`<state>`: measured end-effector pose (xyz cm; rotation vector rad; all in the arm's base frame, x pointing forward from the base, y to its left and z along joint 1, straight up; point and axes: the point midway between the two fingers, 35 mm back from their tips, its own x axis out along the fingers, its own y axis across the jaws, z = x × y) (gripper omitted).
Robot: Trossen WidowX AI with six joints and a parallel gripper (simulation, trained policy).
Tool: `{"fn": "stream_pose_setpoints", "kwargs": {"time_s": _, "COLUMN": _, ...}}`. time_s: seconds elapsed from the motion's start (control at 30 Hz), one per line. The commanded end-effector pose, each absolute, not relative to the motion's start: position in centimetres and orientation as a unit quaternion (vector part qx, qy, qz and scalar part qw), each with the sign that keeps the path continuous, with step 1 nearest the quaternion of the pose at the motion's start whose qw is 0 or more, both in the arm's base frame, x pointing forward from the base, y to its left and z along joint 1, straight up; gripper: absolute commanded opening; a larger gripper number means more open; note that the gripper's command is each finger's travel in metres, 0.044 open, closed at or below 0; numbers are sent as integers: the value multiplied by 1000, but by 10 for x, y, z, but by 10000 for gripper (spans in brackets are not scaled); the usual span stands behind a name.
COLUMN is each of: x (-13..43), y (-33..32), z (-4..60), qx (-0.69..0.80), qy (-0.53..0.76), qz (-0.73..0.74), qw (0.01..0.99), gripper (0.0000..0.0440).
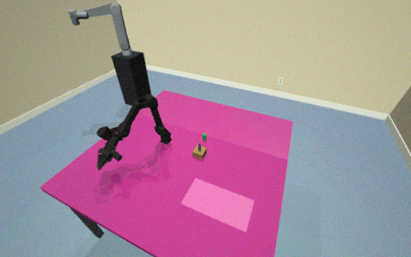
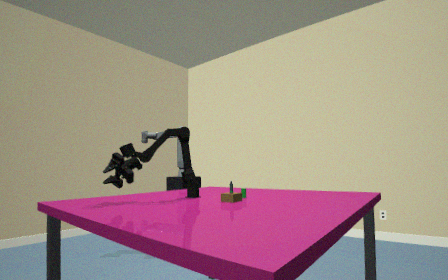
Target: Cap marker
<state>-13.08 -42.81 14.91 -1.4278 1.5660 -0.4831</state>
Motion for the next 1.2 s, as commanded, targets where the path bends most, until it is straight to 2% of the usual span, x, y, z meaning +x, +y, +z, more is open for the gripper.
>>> {"fn": "stream_pose_setpoints", "kwargs": {"time_s": 0.0, "x": -122, "y": -430, "z": 148, "qx": -579, "qy": 635, "qz": -191, "qw": 474, "gripper": 299}}
{"fn": "stream_pose_setpoints", "kwargs": {"time_s": 1.17, "x": -3, "y": -441, "z": 137, "qx": -567, "qy": 585, "qz": -103, "qw": 571, "gripper": 302}}
